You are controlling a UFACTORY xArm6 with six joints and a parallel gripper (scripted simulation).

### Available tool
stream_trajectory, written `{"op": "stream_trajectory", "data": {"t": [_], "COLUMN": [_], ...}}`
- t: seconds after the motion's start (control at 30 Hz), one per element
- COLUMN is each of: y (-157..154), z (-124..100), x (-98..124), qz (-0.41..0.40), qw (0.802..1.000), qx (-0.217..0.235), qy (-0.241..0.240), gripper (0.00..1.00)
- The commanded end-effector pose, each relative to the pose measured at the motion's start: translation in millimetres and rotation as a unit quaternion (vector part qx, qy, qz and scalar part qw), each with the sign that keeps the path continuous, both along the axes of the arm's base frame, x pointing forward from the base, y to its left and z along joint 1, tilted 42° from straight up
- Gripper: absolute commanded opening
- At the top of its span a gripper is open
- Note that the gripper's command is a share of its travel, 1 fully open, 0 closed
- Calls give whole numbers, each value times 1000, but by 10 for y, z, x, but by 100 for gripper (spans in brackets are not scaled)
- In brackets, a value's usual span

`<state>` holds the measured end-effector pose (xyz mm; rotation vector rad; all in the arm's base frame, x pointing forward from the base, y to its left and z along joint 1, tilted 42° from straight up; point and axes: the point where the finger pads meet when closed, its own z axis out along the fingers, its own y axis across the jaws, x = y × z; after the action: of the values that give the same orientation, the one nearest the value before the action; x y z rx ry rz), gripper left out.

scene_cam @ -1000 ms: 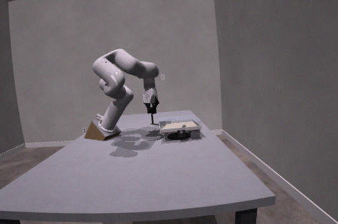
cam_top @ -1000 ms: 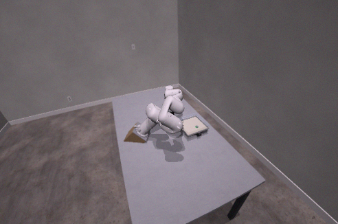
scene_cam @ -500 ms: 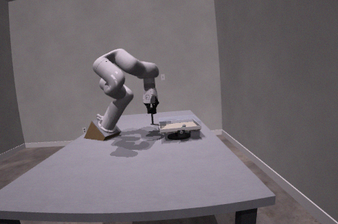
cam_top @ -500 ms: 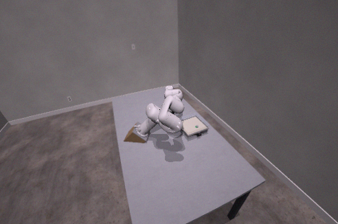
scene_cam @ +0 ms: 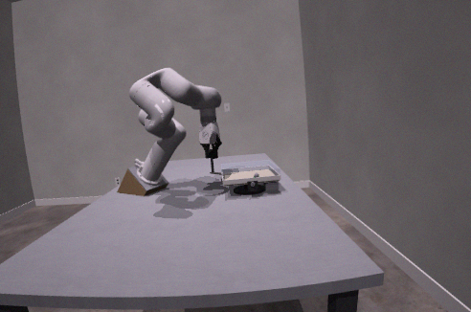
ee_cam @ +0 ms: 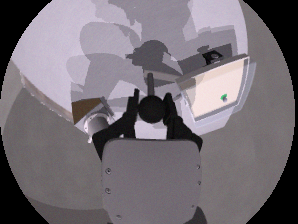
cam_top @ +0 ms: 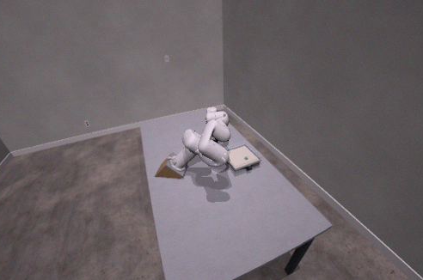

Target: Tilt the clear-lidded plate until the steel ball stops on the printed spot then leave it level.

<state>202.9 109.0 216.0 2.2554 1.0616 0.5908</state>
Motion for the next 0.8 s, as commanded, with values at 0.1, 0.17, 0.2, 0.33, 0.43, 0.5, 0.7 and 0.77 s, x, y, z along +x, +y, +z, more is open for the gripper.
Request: {"op": "stream_trajectory", "data": {"t": [0.1,0.17,0.2,0.33,0.43,0.5,0.7,0.77], "y": [6,6,6,10,13,14,15,15], "z": [11,11,11,6,1,-1,-4,-4], "x": [-10,-10,-10,-6,-1,1,3,3], "qz": [1,1,1,1,1,1,1,1], "qw": [1000,1000,1000,1000,1000,1000,1000,1000], "qx": [1,1,1,1,1,1,1,1], "qy": [1,1,1,1,1,1,1,1], "gripper": [0,0,0,0,0,0,0,0]}}
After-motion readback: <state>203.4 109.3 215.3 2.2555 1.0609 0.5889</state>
